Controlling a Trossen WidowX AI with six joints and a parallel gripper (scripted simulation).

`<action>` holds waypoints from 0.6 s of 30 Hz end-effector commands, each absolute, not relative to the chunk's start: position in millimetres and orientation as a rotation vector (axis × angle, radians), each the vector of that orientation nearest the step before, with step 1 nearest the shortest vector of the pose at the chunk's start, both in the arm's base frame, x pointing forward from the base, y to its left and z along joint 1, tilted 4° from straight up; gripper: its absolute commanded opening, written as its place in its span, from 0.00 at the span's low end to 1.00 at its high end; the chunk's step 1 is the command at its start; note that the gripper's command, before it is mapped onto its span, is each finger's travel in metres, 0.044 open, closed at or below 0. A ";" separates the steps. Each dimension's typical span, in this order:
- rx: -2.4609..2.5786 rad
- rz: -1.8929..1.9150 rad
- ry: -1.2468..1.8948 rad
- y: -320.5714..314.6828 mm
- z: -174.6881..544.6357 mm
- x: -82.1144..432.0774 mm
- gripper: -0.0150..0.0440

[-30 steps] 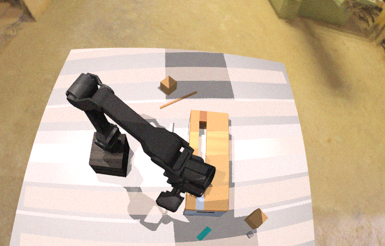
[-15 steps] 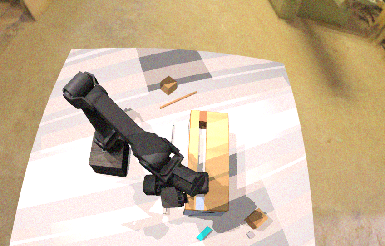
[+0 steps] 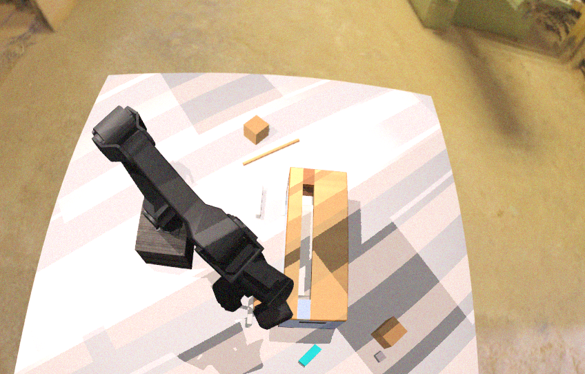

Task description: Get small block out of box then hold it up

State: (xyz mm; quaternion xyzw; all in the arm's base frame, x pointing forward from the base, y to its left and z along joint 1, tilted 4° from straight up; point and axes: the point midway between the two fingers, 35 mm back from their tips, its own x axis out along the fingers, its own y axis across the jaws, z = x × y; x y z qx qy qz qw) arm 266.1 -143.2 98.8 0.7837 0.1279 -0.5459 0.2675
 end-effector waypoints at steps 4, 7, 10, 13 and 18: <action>2.535 -1.669 0.027 -140.2 93.9 258.6 0.74; 2.535 -1.669 0.027 -140.2 93.9 258.6 0.74; 2.535 -1.669 0.027 -140.2 93.9 258.6 0.74; 2.535 -1.669 0.027 -144.2 70.6 261.5 0.74; 2.534 -1.670 0.027 -147.5 1.6 257.2 0.74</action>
